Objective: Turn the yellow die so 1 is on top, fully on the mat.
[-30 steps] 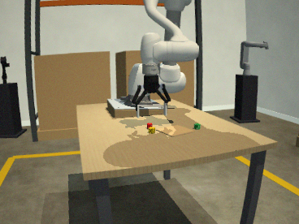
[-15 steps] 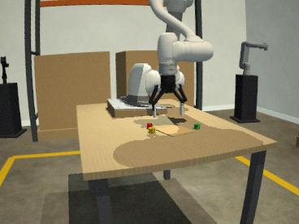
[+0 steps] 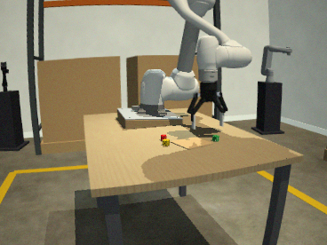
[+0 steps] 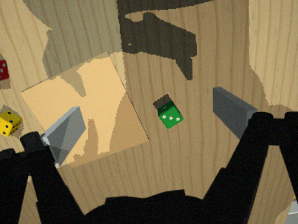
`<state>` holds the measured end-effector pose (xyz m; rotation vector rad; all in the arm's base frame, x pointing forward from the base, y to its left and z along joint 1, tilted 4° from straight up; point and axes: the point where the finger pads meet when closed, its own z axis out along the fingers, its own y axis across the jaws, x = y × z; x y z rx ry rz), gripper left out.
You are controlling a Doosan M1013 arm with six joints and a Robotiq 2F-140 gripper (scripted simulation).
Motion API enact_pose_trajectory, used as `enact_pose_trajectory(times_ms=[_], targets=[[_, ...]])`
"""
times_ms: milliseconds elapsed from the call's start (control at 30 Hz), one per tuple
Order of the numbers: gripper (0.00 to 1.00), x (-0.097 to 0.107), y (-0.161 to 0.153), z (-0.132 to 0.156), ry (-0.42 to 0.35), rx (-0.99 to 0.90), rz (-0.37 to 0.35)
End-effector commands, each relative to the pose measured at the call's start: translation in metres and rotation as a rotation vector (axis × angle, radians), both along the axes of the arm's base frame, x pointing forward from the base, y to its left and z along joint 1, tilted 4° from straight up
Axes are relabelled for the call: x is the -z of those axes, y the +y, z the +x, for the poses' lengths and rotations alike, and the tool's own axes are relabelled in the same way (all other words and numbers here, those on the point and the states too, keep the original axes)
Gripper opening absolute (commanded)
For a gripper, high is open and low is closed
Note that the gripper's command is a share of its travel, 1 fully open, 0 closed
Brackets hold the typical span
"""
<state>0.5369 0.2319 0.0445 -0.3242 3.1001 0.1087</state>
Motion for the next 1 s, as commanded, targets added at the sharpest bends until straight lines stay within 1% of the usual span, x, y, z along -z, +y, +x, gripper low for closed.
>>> enact_pose_trajectory(times_ms=[0,167,967], targets=[[1.0,-0.001,0.017,0.004,0.0,0.0,-0.001],[1.0,-0.002,0.029,0.006,0.0,0.0,-0.001],[1.0,-0.002,0.03,0.006,0.0,0.0,-0.001]])
